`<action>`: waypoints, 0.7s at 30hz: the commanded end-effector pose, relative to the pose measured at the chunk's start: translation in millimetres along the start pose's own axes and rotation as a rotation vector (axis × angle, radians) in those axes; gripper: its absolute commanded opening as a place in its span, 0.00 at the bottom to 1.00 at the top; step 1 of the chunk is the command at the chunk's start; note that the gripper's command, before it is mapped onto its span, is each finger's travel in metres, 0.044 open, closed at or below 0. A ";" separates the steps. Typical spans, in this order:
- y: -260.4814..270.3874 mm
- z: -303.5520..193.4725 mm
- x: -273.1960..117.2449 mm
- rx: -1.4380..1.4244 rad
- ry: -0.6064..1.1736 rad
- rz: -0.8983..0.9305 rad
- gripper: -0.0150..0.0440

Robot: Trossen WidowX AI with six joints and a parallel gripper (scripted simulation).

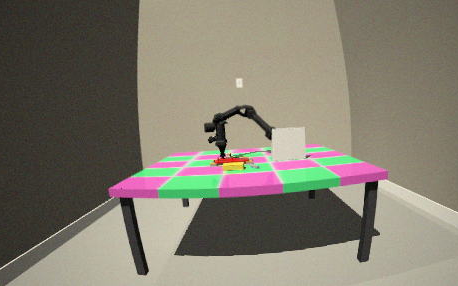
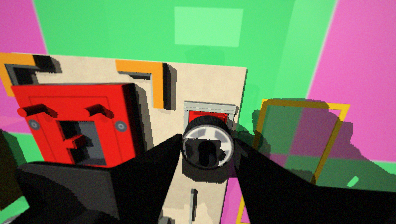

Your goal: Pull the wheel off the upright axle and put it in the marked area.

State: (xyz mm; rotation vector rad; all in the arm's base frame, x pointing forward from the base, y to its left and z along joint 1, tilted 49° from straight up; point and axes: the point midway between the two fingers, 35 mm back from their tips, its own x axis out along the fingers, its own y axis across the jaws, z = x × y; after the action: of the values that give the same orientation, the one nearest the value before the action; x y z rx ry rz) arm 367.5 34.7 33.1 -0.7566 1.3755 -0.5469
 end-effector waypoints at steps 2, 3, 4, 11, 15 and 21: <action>0.2 0.2 -1.3 0.001 -0.001 0.001 0.27; 0.2 0.2 -1.6 0.001 -0.001 0.001 0.25; 0.2 0.2 -1.9 0.001 -0.001 0.001 0.25; 0.3 0.3 -4.2 0.000 -0.001 0.001 0.25; 0.3 0.4 -5.5 0.000 -0.001 0.001 0.25; 0.3 0.4 -7.5 -0.001 -0.001 0.001 0.25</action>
State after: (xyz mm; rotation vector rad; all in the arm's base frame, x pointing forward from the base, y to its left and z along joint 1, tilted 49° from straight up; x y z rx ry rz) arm 365.7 36.3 35.6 -0.7635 1.3823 -0.5479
